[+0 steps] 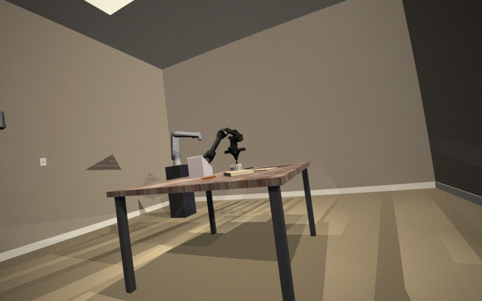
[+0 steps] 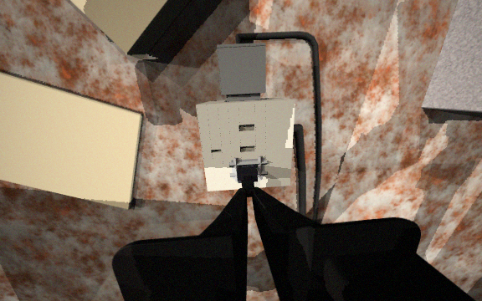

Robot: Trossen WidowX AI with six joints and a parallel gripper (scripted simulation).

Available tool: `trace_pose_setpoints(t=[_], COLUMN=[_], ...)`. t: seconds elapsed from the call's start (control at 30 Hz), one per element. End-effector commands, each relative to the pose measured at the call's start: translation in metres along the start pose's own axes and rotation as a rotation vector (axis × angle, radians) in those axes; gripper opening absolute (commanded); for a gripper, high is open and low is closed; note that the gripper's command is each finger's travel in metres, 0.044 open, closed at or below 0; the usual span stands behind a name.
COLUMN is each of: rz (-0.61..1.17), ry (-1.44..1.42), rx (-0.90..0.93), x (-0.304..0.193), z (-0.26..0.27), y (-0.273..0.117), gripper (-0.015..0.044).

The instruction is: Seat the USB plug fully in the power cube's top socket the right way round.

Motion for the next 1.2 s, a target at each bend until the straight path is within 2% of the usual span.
trace_pose_setpoints(t=[0.0,0.73,0.87,1.17], rz=[0.002,0.002,0.0,0.0], ry=[-0.003,-0.003,-0.002,-0.002], rx=[-0.012,-0.012,0.001,0.001], x=[-0.0004,-0.0004,-0.0001,-0.0001], z=[-0.0007,-0.0007,0.0003,0.0003], y=[0.005,0.005,0.0001,0.0001], gripper=[0.0,0.0,0.0095,0.0095])
Point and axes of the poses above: the point midway between the two fingers, 35 mm back from their tips, its own y axis out along the fingers, its own z axis across the jaws, x = y × z, the point moved 9 cm from there along -y, back along the fingers, and after that the axes turned 8 degrees about y, right-handed, at the moved point
